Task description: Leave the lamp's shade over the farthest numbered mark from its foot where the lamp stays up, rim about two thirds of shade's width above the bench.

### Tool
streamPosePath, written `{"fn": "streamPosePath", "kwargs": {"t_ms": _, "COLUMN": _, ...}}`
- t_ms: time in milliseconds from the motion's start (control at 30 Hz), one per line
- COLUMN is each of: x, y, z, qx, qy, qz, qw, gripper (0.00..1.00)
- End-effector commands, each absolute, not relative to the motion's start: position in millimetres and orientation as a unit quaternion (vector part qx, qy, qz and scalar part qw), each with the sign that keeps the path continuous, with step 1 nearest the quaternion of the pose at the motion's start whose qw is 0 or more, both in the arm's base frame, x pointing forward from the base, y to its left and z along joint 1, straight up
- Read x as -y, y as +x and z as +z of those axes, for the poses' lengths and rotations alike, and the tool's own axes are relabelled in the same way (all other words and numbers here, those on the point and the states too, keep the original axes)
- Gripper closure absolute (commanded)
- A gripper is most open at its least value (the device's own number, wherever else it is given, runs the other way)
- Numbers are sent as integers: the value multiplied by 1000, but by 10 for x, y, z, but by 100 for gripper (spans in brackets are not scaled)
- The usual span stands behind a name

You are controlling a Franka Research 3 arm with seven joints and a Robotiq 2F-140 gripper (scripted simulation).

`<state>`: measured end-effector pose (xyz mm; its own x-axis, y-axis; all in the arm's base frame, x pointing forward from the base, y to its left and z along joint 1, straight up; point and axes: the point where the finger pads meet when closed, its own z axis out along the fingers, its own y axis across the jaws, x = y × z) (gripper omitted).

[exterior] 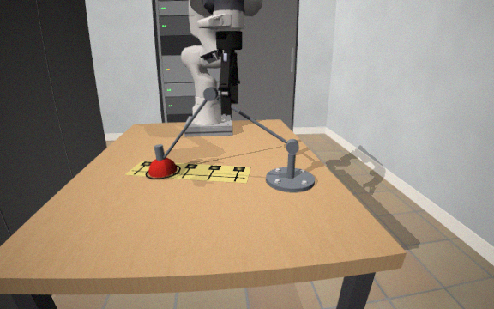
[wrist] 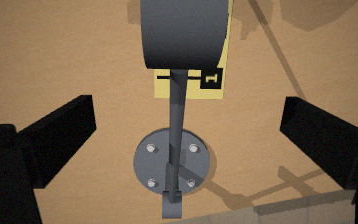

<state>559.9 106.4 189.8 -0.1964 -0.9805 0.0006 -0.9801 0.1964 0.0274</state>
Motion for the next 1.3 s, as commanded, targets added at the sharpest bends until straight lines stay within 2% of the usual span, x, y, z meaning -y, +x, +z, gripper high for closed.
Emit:
{"fn": "streamPosePath", "kwargs": {"t_ms": 0, "x": -1055, "y": 5658, "z": 1895, "qx": 778, "qy": 628, "qz": -3, "qw": 3, "gripper": 0}}
{"fn": "streamPosePath", "kwargs": {"t_ms": 200, "x": -1053, "y": 5689, "z": 1890, "qx": 779, "qy": 627, "qz": 0, "qw": 0, "gripper": 0}}
{"fn": "streamPosePath", "kwargs": {"t_ms": 233, "x": -1054, "y": 5687, "z": 1890, "qx": 779, "qy": 627, "qz": 0, "qw": 0, "gripper": 90}}
{"fn": "streamPosePath", "kwargs": {"t_ms": 1267, "x": -1062, "y": 5668, "z": 1894, "qx": 776, "qy": 630, "qz": -4, "qw": 2, "gripper": 90}}
